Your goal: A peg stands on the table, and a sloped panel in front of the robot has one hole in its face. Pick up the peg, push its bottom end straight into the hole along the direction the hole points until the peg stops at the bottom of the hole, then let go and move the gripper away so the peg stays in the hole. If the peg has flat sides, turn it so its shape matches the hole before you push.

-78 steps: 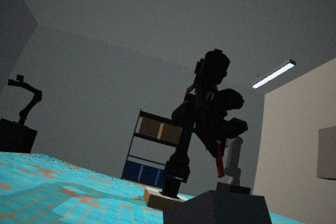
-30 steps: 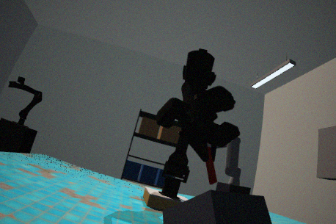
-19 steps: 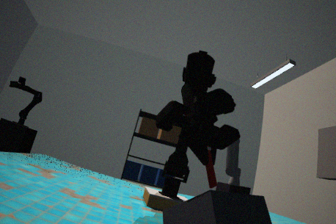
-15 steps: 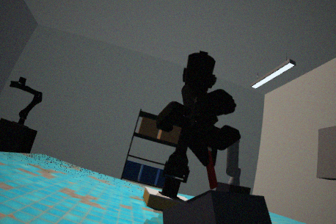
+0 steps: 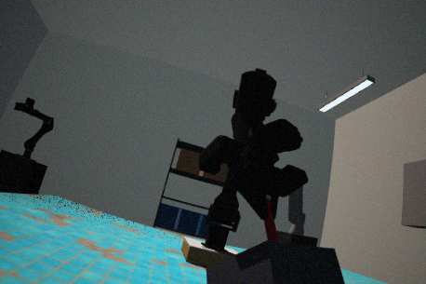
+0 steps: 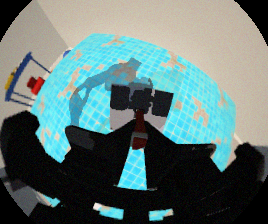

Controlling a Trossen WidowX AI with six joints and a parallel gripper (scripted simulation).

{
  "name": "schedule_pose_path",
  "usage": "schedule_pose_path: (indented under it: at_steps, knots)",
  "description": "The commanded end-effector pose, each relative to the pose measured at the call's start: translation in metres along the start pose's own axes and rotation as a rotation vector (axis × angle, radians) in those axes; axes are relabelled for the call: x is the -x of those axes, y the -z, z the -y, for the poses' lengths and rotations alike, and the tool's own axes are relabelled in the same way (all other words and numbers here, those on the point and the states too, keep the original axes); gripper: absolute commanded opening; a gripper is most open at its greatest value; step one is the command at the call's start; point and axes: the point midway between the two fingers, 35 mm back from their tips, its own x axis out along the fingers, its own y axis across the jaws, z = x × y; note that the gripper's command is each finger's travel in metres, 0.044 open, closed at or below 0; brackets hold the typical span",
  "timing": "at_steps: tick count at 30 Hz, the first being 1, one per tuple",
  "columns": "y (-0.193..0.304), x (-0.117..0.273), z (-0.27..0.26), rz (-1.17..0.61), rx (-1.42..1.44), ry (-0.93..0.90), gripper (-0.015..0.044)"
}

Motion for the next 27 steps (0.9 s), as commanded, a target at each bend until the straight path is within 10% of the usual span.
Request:
schedule_pose_path:
  at_steps: [1,27]
  knots:
    - [0.0042,-0.0071,0.0003,-0.013,-0.007,-0.002,0.0]
    - [0.0032,-0.0045,0.0002,-0.001,-0.001,-0.001,0.0]
